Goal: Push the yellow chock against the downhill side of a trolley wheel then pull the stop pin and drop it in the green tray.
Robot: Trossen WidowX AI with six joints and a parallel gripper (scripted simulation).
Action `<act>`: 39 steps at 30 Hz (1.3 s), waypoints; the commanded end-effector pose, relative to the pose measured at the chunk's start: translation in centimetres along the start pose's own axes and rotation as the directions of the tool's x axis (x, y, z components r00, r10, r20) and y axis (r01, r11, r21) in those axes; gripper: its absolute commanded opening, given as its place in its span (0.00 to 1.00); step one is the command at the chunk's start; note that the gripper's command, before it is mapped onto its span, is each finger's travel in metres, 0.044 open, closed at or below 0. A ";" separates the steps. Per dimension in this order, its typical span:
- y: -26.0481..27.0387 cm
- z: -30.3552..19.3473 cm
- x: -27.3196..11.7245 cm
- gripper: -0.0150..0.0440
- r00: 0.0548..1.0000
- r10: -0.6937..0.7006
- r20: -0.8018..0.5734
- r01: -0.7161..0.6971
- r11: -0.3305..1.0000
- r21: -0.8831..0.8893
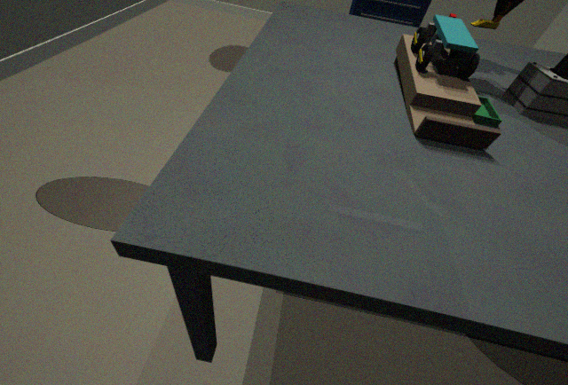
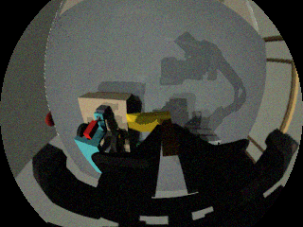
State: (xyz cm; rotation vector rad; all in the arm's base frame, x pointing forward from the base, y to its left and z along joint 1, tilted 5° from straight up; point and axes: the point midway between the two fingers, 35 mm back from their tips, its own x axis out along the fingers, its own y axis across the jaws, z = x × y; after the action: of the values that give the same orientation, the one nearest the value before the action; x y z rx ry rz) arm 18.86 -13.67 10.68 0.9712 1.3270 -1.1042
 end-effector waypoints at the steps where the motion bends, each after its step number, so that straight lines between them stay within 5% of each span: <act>1: 0.1 0.0 -0.1 0.25 1.000 0.004 0.000 -0.004 0.992 -0.124; 18: 0.1 0.0 -0.1 0.25 1.000 0.006 0.001 -0.004 0.760 -0.650; 39: 0.0 0.0 -0.1 0.25 1.000 0.009 0.001 0.000 0.155 -0.988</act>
State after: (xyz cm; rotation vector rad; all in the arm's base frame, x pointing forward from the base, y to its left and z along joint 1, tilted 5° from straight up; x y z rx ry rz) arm 18.88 -13.66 10.80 -0.0272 1.6265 -0.0583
